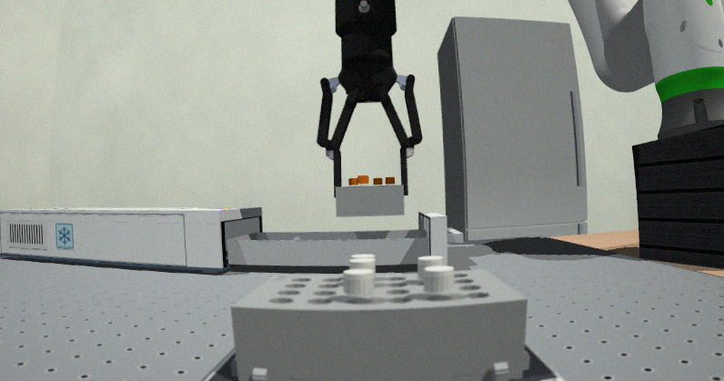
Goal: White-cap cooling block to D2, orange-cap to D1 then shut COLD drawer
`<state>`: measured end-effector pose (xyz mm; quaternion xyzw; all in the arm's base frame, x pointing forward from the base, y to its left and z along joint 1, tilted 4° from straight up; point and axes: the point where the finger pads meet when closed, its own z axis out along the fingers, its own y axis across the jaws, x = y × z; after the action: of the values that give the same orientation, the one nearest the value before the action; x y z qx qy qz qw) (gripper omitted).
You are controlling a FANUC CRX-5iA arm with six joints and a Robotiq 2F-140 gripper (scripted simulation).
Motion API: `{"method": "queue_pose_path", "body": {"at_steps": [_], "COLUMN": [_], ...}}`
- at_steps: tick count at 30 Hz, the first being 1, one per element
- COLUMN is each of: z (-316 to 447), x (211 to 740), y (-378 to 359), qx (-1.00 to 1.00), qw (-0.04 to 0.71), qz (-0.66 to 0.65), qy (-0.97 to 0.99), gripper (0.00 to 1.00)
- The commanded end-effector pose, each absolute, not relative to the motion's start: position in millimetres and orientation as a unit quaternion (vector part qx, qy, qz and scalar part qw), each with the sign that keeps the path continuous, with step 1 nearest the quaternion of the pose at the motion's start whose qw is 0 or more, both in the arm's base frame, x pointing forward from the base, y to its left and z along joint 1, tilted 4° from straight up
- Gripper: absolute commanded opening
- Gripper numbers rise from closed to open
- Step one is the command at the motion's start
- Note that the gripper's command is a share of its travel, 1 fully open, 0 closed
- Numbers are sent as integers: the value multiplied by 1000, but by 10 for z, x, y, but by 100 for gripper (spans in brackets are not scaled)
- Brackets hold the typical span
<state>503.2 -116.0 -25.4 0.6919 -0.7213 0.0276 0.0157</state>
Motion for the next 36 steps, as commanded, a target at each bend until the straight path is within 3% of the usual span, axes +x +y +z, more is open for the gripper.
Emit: {"method": "queue_pose_path", "body": {"at_steps": [1, 36], "z": [-221, 179], "x": [5039, 5032], "y": [-1160, -1135], "qx": [692, 692], "qw": [15, 15], "qz": [28, 28], "qy": [-721, -721], "gripper": [10, 10]}}
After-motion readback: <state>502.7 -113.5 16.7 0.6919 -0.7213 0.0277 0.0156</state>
